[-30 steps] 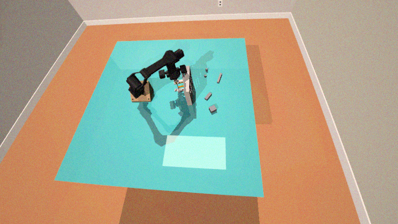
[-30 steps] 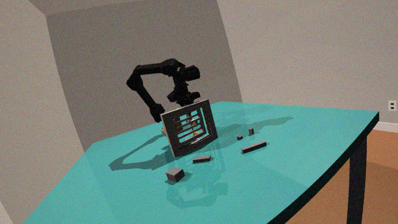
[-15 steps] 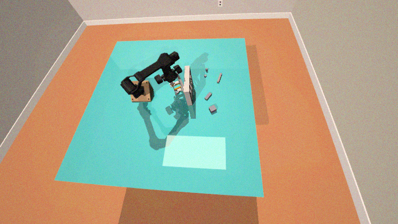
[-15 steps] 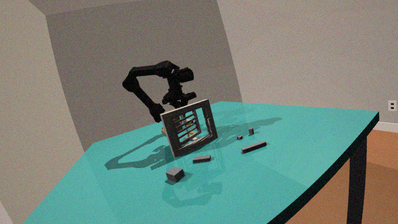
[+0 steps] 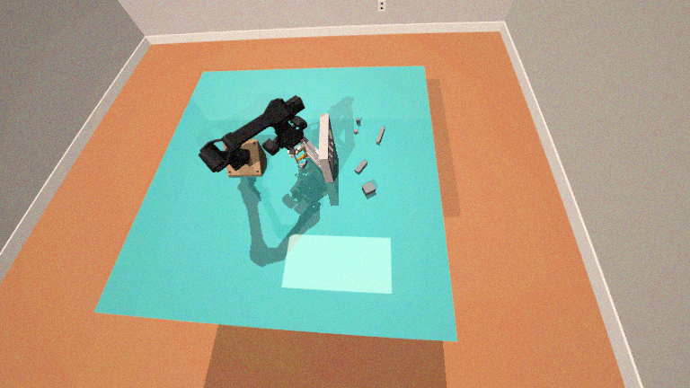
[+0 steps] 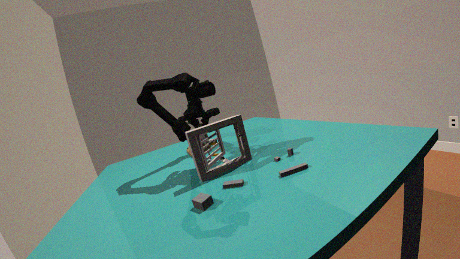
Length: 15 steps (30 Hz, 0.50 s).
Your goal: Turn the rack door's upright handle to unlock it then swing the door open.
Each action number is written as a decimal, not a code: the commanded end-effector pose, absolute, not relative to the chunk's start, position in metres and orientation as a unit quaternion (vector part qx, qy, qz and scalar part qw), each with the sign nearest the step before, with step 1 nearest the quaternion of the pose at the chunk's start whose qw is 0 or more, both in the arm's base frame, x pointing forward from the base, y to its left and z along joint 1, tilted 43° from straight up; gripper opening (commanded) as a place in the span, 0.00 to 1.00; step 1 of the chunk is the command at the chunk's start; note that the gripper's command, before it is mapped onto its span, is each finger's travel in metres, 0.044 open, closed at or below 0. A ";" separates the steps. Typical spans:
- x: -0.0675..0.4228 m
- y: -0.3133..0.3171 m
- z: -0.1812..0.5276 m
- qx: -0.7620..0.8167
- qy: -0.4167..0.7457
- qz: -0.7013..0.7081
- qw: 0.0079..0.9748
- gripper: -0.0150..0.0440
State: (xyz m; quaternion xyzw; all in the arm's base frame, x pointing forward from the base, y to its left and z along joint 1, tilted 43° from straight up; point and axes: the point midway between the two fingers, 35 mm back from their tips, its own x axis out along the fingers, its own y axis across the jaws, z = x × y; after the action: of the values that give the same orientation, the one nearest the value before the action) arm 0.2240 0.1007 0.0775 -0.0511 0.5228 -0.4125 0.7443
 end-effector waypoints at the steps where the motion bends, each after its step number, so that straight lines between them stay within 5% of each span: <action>1: 0.221 0.094 0.083 -0.083 0.538 -0.390 0.743 0.27; 15: 0.214 0.069 0.105 -0.171 0.580 -0.325 0.727 0.27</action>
State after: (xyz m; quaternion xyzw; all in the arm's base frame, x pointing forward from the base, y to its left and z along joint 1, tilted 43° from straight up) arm 0.2143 0.0733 0.1008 -0.1485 0.5721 -0.3415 0.7308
